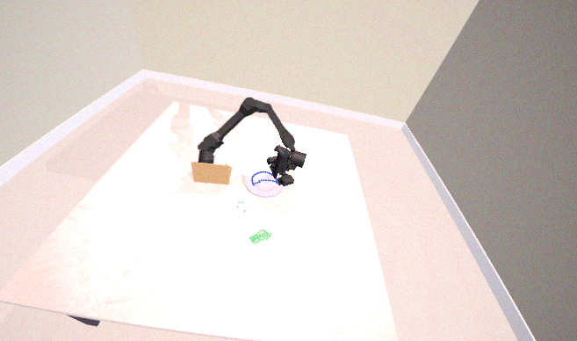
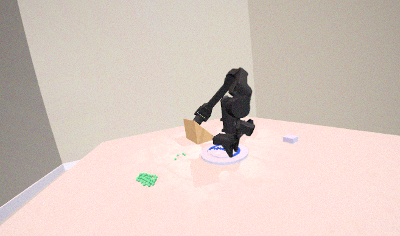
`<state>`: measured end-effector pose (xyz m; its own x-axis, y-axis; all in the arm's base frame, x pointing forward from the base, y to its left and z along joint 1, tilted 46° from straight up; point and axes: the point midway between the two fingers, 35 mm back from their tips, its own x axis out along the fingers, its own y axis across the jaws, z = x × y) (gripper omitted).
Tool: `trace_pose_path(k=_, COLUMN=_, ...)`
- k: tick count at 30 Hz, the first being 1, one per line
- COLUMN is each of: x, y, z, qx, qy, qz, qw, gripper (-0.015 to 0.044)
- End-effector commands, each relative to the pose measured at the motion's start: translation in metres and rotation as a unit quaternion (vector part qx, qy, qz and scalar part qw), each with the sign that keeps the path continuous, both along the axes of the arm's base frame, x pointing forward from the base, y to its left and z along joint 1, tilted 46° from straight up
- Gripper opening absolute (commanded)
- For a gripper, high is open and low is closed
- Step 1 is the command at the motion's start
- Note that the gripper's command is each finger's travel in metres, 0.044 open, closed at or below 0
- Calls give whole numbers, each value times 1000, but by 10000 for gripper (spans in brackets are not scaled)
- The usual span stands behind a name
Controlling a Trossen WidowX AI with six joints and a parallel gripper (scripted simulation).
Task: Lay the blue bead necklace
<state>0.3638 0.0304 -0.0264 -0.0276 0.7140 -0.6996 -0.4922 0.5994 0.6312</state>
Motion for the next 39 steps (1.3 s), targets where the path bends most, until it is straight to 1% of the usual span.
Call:
trace_pose_path(k=1, x=0, y=0, z=0, qx=0, qy=0, qz=0, qw=1000, gripper=315)
trace_pose_path(k=6, x=-1, y=-1, z=1, qx=1, qy=3, qz=0, qw=1000, gripper=440)
trace_pose_path(k=26, x=-1, y=-3, z=3, qx=0, qy=2, qz=0, qw=1000, gripper=440)
trace_pose_path(k=29, x=-11, y=-9, z=4, qx=-1, qy=4, qz=-2, qw=1000, gripper=361)
trace_pose_path(k=38, x=-74, y=-39, z=8, qx=-3, qy=17, qz=-14, qw=1000, gripper=125)
trace_pose_path(k=39, x=-82, y=-42, z=8, qx=-3, qy=19, qz=-15, qw=1000, gripper=120)
